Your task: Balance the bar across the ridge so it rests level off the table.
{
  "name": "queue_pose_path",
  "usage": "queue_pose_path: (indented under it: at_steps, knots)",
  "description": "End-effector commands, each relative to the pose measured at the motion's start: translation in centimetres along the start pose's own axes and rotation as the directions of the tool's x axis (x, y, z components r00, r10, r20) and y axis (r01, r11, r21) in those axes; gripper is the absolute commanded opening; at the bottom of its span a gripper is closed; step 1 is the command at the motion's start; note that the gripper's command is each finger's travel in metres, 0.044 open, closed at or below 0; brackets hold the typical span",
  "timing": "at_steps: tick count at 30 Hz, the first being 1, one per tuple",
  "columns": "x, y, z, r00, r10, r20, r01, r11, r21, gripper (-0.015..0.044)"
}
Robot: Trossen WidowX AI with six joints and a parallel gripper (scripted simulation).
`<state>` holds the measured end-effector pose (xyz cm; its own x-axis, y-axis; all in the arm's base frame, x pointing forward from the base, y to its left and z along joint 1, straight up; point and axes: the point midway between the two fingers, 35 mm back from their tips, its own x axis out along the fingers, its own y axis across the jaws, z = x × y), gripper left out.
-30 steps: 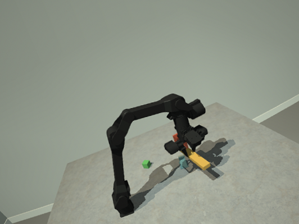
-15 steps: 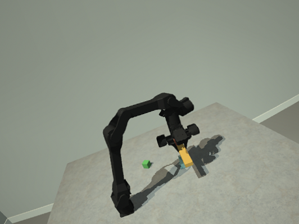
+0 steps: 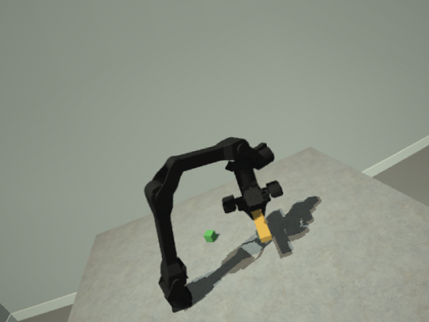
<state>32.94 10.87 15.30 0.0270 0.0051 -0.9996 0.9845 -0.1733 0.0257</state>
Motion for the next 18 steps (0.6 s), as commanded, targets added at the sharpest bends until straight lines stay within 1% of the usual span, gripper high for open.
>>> queue_pose_path:
  at_steps: [1,18]
  knots:
    - [0.5,0.0,-0.1,1.000,0.000,-0.004,0.000,1.000,0.004,0.0000]
    - [3.1,-0.2,0.0,1.000,0.000,-0.004,0.000,1.000,0.005,0.0000]
